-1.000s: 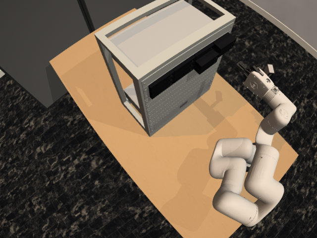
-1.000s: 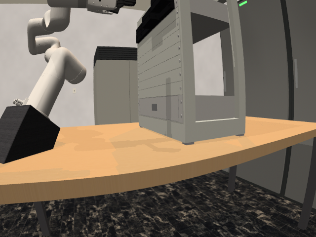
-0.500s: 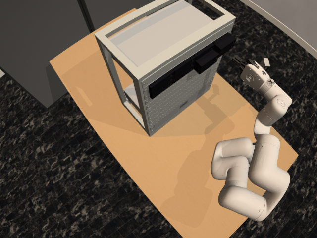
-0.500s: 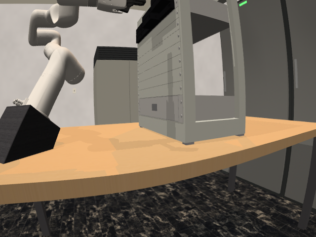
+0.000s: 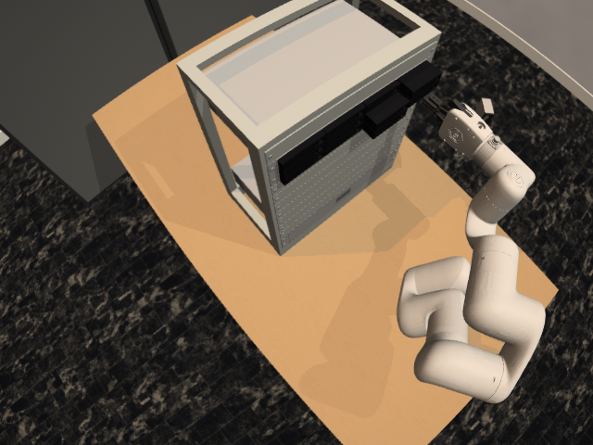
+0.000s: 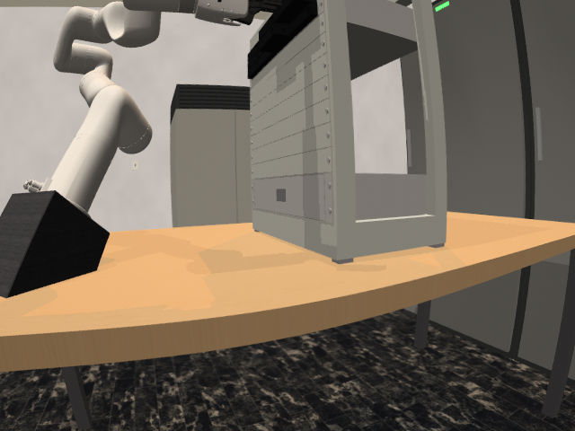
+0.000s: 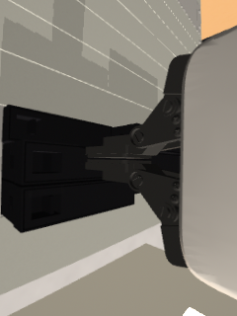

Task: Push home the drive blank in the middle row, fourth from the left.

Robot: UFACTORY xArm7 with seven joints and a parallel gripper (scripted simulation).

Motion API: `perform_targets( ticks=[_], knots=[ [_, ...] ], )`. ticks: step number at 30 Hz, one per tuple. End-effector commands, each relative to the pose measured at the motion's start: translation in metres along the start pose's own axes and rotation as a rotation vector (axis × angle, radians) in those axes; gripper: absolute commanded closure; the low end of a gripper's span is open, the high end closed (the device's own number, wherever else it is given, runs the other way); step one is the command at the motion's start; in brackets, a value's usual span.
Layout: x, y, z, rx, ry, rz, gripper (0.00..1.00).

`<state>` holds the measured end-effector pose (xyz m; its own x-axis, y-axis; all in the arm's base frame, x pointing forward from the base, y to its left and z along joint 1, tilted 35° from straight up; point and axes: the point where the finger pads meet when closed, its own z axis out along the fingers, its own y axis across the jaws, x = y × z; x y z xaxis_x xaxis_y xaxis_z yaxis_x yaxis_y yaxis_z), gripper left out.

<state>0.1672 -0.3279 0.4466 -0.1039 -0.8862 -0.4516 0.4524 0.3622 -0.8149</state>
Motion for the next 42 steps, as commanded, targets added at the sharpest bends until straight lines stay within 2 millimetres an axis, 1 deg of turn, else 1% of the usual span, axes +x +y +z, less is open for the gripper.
perform_targets(
  ticks=[1, 13, 23, 32, 42],
  knots=[
    [0.0, -0.002, 0.001, 0.002, 0.0, -0.003, 1.0],
    [0.0, -0.002, 0.01, 0.002, 0.0, -0.003, 1.0],
    [0.0, -0.002, 0.011, 0.002, 0.0, -0.003, 1.0],
    [0.0, -0.002, 0.02, 0.002, 0.0, -0.003, 1.0],
    [0.0, -0.002, 0.021, 0.002, 0.0, -0.003, 1.0]
  ],
)
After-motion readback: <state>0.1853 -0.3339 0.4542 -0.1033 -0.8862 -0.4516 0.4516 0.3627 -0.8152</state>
